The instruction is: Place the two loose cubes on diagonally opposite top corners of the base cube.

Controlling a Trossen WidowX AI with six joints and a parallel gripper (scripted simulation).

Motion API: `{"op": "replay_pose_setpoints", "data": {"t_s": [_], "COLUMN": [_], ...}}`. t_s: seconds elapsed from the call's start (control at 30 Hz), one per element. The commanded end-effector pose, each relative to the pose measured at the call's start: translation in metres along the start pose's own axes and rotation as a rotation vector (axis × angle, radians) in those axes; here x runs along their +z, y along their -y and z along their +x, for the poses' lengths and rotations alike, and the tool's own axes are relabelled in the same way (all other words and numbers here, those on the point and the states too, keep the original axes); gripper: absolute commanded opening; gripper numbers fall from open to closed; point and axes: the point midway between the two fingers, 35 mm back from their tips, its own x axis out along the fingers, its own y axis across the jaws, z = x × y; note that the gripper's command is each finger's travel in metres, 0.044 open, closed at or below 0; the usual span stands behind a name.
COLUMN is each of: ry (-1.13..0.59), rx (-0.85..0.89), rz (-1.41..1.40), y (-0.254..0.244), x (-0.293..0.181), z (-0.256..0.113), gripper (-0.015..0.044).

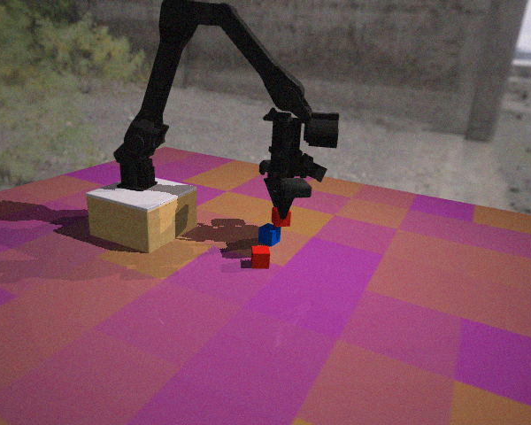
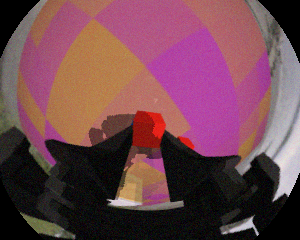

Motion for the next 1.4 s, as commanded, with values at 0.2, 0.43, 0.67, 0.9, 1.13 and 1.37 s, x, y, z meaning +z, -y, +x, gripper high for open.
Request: {"op": "replay_pose_setpoints", "data": {"t_s": [0.2, 0.43, 0.67, 0.9, 1.13, 1.37], "ry": [-0.005, -0.005, -0.005, -0.005, -0.005, -0.004], "rx": [0.007, 0.007, 0.007, 0.007, 0.007, 0.004], "rz": [0.006, 0.006, 0.006, 0.006, 0.006, 0.002], "y": [-0.0019, -0.0019, -0.0019, -0.0019, -0.0019, -0.0011], "x": [-0.0023, -0.0023, -0.0023, -0.0023, -0.0023, -0.0018], "z": [0.0060, 0.0074, 0.0074, 0.0074, 0.0074, 0.0011], "gripper": [0.0105, 0.0105, 0.0105, 0.0105, 0.0205, 0.0205]}}
